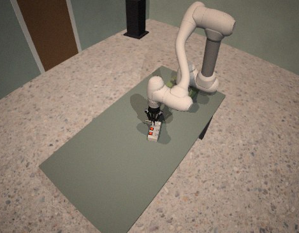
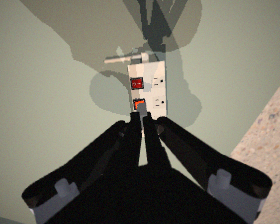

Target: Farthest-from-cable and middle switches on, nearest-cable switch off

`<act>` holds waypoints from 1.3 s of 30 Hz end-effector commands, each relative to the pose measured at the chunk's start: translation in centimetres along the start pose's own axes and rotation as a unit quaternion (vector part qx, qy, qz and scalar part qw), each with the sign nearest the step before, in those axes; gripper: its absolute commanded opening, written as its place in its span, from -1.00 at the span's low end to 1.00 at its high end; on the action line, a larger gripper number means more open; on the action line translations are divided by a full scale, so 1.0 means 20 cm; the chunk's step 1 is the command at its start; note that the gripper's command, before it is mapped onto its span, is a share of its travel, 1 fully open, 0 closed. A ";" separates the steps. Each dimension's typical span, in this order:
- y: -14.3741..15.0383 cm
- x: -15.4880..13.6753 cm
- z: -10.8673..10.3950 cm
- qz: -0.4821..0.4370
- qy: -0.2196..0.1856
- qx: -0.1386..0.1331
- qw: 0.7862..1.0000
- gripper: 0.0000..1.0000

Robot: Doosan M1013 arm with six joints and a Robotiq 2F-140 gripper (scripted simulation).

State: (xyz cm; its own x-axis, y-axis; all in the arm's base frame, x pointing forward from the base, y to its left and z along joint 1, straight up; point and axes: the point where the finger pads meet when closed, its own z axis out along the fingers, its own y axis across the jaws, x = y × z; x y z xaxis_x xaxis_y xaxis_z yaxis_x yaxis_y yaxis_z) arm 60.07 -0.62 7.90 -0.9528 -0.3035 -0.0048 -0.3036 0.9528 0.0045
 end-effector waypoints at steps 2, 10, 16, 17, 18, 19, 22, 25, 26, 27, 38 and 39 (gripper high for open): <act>0.00 0.00 0.00 0.000 0.000 0.000 1.000 -1.00; 0.00 0.00 0.00 0.000 0.000 0.000 1.000 -1.00; 0.00 0.00 -0.01 0.000 0.000 0.000 1.000 1.00; 0.00 0.00 -0.01 0.000 0.000 0.000 1.000 1.00; 0.00 0.00 -0.02 0.000 0.000 0.000 1.000 1.00; 0.00 0.00 -0.03 0.000 0.000 0.000 1.000 1.00; 0.00 0.00 -0.08 0.000 0.000 0.000 1.000 1.00; 0.00 0.00 -0.15 0.000 0.000 0.000 1.000 1.00; 0.00 0.00 -0.18 0.000 0.000 0.000 1.000 1.00; 0.00 0.00 -0.21 0.000 0.000 0.000 1.000 1.00; 0.00 0.00 -0.40 0.000 0.000 0.000 1.000 1.00; 0.00 0.00 -0.41 0.000 0.000 0.000 1.000 1.00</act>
State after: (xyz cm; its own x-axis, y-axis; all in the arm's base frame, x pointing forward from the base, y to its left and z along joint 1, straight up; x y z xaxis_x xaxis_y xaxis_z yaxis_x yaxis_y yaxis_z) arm 60.05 -0.66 15.01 -0.9528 -0.3035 -0.0051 -0.3036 0.9528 0.0044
